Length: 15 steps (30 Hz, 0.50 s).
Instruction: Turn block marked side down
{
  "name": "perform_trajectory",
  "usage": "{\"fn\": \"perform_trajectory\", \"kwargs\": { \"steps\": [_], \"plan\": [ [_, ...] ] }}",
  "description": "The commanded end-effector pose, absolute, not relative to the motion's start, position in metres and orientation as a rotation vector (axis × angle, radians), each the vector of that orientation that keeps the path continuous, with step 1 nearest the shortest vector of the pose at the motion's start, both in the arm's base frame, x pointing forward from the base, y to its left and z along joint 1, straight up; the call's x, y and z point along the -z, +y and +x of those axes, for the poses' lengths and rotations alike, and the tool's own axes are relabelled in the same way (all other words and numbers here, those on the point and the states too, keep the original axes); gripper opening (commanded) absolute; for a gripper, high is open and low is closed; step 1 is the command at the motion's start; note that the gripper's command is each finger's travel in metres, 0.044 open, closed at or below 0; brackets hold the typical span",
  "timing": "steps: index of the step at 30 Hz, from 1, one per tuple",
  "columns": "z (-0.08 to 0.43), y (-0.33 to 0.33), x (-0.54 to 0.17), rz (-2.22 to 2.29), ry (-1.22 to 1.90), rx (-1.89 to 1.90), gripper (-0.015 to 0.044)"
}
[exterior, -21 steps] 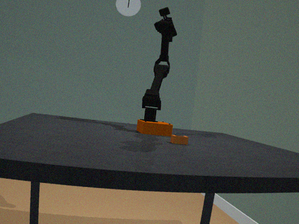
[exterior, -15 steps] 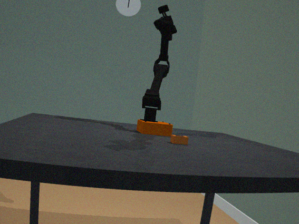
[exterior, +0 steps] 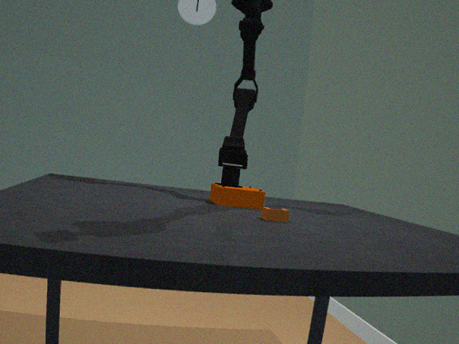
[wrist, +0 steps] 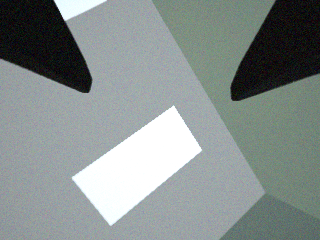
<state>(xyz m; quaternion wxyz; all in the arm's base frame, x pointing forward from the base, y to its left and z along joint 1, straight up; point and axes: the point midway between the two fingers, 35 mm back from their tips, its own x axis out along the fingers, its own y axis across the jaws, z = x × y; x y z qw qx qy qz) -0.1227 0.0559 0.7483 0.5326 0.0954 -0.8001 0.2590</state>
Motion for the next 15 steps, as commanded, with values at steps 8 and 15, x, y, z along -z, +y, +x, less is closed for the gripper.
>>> {"fn": "perform_trajectory", "kwargs": {
  "steps": [8, 15],
  "plan": [
    [0.010, -0.024, -0.760, 0.399, -1.619, -0.278, 0.0440],
    [0.108, -0.068, -0.741, 0.528, -1.370, -0.124, 0.0440]
  ]
}}
